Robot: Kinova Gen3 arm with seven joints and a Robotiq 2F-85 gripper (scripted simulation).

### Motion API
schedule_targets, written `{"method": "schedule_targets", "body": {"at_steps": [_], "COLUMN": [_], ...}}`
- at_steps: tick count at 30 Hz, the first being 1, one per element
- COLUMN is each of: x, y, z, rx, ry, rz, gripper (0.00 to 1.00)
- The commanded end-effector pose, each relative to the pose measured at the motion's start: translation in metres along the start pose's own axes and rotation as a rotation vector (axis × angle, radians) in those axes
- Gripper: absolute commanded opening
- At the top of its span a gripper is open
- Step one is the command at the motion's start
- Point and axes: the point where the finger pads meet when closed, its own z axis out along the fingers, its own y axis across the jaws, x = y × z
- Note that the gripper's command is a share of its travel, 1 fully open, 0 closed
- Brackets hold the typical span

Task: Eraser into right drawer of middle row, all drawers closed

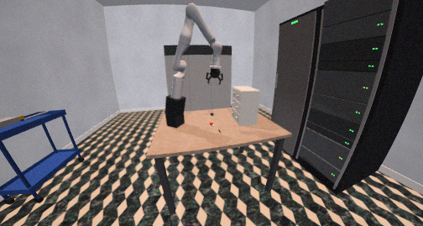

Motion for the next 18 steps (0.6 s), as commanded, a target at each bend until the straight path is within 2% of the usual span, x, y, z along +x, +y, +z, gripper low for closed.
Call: {"method": "schedule_targets", "body": {"at_steps": [1,6,18], "x": [-0.0108,-0.0127,-0.0131], "y": [0.0065,0.0124,0.0139], "z": [-0.01,-0.0155,-0.0173], "rx": [0.034,0.057,0.065], "ry": [0.065,0.13,0.149], "rz": [-0.11,-0.211,-0.242], "gripper": [1.0,1.0,1.0]}}
